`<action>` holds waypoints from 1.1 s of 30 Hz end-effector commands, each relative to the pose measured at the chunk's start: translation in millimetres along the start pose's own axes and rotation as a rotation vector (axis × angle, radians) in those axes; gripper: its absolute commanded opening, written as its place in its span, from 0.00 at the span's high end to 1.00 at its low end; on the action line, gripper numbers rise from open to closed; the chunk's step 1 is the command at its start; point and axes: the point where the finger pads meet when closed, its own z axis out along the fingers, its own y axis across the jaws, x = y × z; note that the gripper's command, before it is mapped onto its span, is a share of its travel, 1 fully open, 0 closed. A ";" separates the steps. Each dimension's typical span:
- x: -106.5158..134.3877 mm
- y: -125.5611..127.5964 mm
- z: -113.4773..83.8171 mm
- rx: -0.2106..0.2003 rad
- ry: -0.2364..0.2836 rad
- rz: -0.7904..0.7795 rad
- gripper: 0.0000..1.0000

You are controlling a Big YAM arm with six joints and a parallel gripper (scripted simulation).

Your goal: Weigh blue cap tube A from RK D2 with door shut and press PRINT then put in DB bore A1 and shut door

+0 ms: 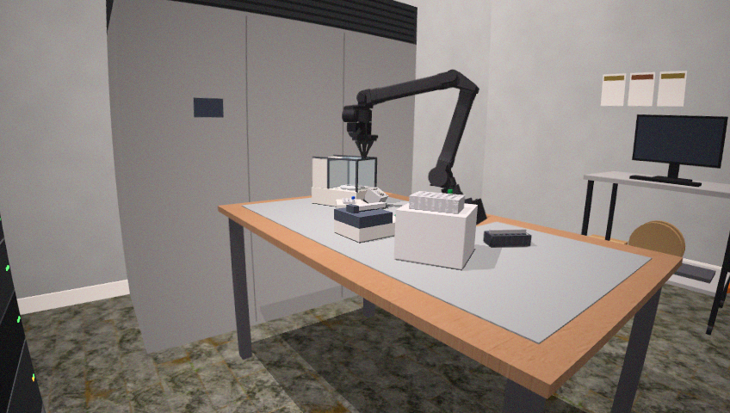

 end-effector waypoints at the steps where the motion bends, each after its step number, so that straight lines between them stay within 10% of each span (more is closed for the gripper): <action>1: -0.4 8.6 -6.3 0.000 0.003 0.007 0.94; 11: -0.4 8.6 -6.3 0.000 0.003 0.007 0.94; 12: 0.7 -17.3 -17.4 0.027 0.002 0.012 0.70; 33: -1.2 -16.3 -39.6 0.055 -0.004 0.010 0.70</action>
